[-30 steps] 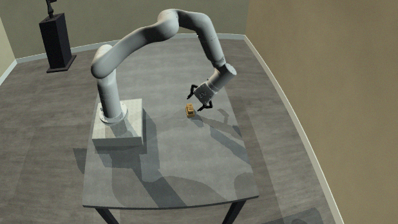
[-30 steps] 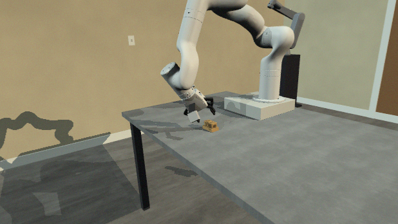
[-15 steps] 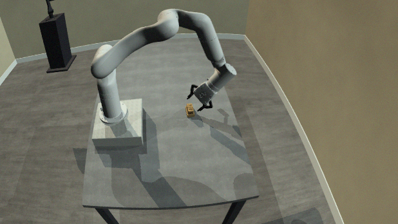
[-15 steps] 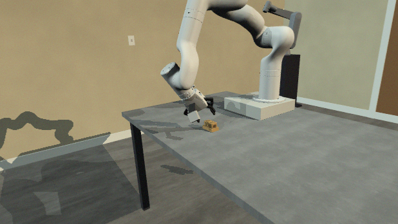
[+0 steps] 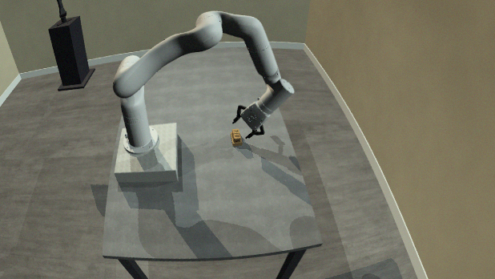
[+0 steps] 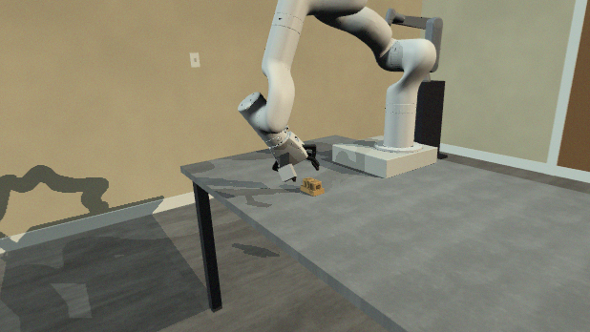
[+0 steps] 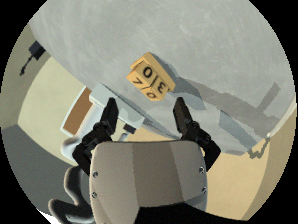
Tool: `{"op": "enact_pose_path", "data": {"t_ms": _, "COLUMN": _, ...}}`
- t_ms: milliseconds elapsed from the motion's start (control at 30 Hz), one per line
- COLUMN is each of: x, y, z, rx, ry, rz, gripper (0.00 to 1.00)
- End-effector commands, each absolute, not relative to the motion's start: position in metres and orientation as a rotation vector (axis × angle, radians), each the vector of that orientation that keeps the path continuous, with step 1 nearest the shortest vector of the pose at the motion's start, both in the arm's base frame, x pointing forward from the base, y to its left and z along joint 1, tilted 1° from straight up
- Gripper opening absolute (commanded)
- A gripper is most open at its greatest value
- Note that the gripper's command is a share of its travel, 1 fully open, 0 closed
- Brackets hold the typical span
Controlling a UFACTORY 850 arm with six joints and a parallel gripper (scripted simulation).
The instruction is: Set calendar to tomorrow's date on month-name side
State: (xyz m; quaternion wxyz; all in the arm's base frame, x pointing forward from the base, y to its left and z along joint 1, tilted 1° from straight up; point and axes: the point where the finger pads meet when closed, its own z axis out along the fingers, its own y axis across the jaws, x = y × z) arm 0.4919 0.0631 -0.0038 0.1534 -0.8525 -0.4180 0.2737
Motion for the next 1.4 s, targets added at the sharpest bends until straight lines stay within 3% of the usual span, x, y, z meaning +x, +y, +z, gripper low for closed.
{"op": "enact_pose_path", "data": {"t_ms": 0, "x": 0.493, "y": 0.063, "z": -0.003, "rx": -2.446, "ry": -1.199, "rz": 0.783, "gripper": 1.00}}
{"op": "enact_pose_path", "data": {"t_ms": 1100, "x": 0.494, "y": 0.063, "z": -0.002, "rx": -2.451, "ry": -1.195, "rz": 0.780, "gripper": 1.00}}
{"op": "enact_pose_path", "data": {"t_ms": 1367, "x": 0.523, "y": 0.053, "z": 0.041, "rx": -2.654, "ry": -1.029, "rz": 0.680, "gripper": 1.00}}
